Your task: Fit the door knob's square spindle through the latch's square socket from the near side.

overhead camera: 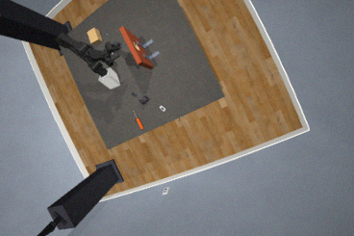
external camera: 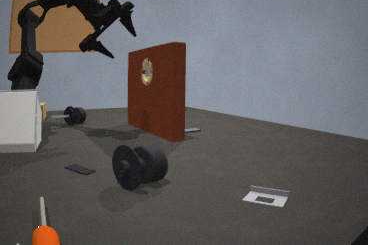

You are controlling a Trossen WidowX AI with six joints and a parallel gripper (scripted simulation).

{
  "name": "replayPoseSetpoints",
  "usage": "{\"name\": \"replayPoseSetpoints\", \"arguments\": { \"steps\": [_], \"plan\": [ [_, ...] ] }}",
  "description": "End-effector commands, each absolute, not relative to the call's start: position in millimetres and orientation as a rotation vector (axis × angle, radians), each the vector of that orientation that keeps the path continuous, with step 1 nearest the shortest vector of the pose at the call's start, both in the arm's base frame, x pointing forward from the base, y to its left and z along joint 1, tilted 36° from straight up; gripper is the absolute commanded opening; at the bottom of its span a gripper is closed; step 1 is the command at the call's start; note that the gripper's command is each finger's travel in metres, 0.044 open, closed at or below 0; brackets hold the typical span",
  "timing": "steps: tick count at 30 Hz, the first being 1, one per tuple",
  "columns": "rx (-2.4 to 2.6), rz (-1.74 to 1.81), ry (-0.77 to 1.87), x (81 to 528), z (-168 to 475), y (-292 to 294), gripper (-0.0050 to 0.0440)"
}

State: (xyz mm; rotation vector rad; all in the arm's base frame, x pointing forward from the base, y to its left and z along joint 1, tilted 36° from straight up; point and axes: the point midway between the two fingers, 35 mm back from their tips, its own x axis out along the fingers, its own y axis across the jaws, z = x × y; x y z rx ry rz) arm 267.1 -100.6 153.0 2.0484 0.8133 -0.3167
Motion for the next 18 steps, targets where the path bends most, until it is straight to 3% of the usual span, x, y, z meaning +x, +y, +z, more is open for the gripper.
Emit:
{"name": "replayPoseSetpoints", "arguments": {
  "steps": [1,18],
  "plan": [
    [2.054,-0.322,0.818,268.9,149.8,-98.3,0.0440],
    [2.054,-0.322,0.818,274.6,145.8,-94.9,0.0440]
  ]
}}
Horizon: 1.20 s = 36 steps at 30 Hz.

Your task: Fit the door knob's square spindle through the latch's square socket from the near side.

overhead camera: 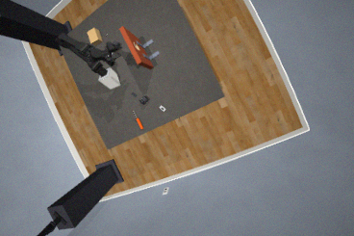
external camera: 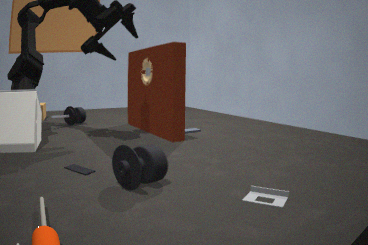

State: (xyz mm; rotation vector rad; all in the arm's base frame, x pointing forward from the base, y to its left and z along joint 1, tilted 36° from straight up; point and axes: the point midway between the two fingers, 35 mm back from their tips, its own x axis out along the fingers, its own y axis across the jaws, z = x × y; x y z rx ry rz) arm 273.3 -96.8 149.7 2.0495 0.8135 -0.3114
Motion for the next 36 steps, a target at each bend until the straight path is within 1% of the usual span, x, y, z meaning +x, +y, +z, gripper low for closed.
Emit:
{"name": "replayPoseSetpoints", "arguments": {
  "steps": [1,36],
  "plan": [
    [2.054,-0.322,0.818,274.8,145.7,-94.8,0.0440],
    [2.054,-0.322,0.818,286.4,137.6,-87.9,0.0440]
  ]
}}
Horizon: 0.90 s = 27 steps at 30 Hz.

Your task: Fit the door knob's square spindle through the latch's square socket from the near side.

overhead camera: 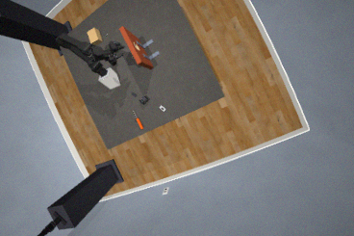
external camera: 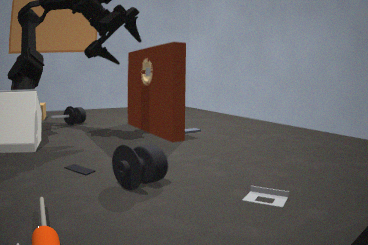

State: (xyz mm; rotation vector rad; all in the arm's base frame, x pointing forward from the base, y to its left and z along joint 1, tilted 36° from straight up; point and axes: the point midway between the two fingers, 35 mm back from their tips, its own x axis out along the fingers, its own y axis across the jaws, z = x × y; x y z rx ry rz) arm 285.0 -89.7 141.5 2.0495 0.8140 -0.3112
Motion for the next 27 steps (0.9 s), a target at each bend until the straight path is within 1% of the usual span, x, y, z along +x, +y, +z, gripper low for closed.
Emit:
{"name": "replayPoseSetpoints", "arguments": {
  "steps": [1,27],
  "plan": [
    [2.054,-0.322,0.818,286.6,137.5,-87.8,0.0440],
    [2.054,-0.322,0.818,294.0,132.4,-83.4,0.0440]
  ]
}}
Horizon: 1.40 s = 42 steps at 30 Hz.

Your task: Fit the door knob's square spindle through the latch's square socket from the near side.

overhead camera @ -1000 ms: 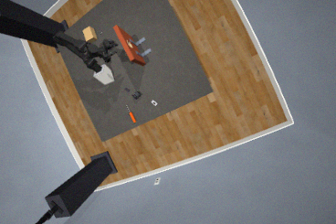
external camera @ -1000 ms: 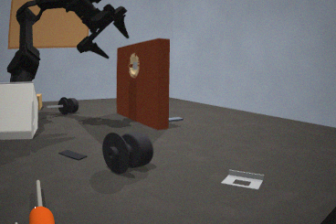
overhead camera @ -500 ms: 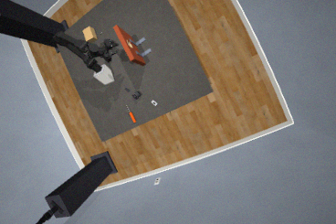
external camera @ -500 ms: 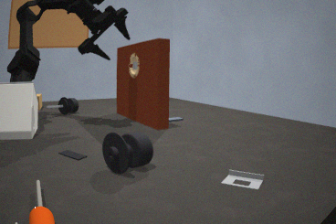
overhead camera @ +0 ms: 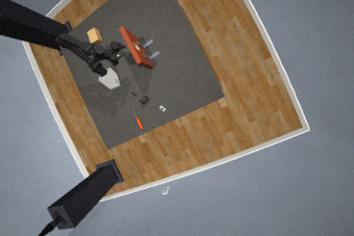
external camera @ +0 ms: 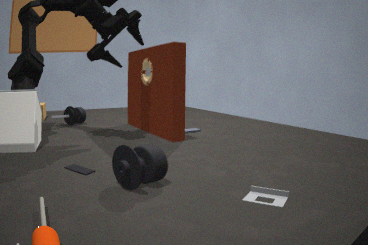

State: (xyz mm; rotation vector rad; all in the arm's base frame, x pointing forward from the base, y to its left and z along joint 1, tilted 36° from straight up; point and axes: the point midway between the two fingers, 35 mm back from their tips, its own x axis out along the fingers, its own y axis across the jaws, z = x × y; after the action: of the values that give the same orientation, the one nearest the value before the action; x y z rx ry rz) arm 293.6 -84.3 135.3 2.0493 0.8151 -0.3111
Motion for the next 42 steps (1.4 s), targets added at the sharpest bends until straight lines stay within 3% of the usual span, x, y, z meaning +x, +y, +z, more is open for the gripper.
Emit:
{"name": "replayPoseSetpoints", "arguments": {
  "steps": [1,42],
  "plan": [
    [2.054,-0.322,0.818,295.3,131.5,-82.6,0.0440],
    [2.050,-0.311,0.814,306.0,126.7,-76.9,0.0440]
  ]
}}
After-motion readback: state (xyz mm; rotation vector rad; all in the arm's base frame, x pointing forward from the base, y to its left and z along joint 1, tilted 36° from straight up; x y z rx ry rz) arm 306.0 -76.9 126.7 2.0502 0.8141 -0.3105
